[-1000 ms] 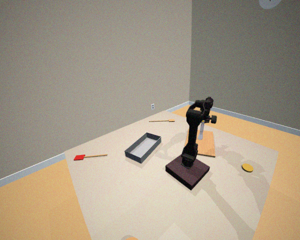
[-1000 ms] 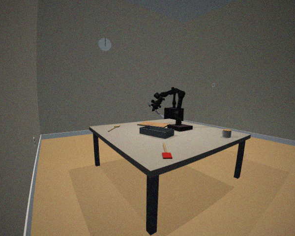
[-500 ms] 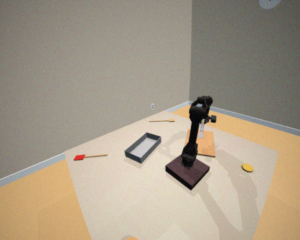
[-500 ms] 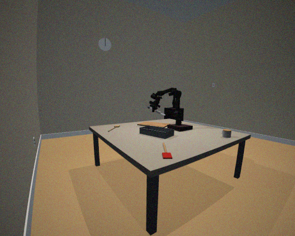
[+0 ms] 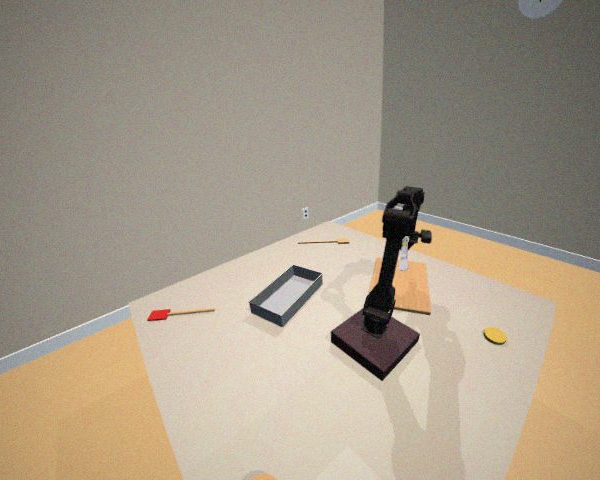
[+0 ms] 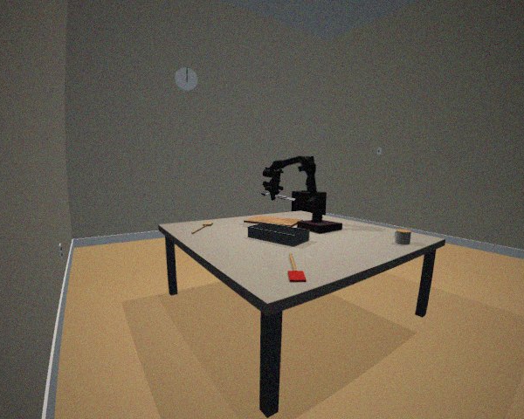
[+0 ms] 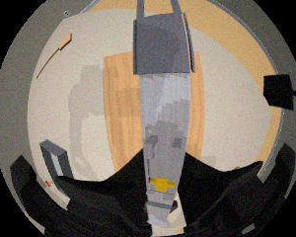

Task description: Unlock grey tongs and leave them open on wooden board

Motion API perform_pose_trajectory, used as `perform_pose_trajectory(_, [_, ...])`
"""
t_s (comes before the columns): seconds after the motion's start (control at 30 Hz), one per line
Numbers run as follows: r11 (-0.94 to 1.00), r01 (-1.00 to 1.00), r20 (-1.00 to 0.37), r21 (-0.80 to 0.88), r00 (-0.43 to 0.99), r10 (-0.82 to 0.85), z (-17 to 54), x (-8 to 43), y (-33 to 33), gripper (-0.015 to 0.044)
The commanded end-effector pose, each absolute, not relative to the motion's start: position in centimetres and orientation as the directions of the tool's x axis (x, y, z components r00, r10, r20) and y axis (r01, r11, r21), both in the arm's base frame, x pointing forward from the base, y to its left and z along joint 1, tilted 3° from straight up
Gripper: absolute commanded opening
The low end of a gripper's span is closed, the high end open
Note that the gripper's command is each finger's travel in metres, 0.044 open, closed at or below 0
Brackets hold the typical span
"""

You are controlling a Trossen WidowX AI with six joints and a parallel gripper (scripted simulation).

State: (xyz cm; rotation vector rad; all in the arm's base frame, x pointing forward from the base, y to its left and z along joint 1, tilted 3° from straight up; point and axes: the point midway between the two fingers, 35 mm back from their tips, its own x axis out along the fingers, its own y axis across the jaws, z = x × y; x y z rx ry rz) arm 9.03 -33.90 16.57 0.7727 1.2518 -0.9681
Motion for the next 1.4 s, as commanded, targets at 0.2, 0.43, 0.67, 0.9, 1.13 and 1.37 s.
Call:
perform_pose_trajectory(0.2, [0.430, 0.901, -0.998, -0.056, -0.032, -0.062, 16.6, 9.0, -33.7, -0.0150])
perform_pose_trajectory(0.43, [0.430, 0.901, -0.998, -0.056, -0.032, -0.062, 16.6, 9.0, -33.7, -0.0150])
perform_pose_trajectory(0.67, [0.430, 0.901, -0.998, -0.056, -0.032, -0.063, 15.7, 9.1, -33.9, -0.0150])
perform_pose_trajectory(0.9, [0.430, 0.901, -0.998, -0.056, -0.032, -0.063, 14.6, 9.1, -34.1, -0.0150])
perform_pose_trajectory(1.13, [0.430, 0.901, -0.998, -0.056, -0.032, -0.063, 13.5, 9.1, -34.3, -0.0150])
perform_pose_trajectory(1.37, [0.430, 0.901, -0.998, -0.056, -0.032, -0.063, 12.3, 9.1, -34.5, -0.0150])
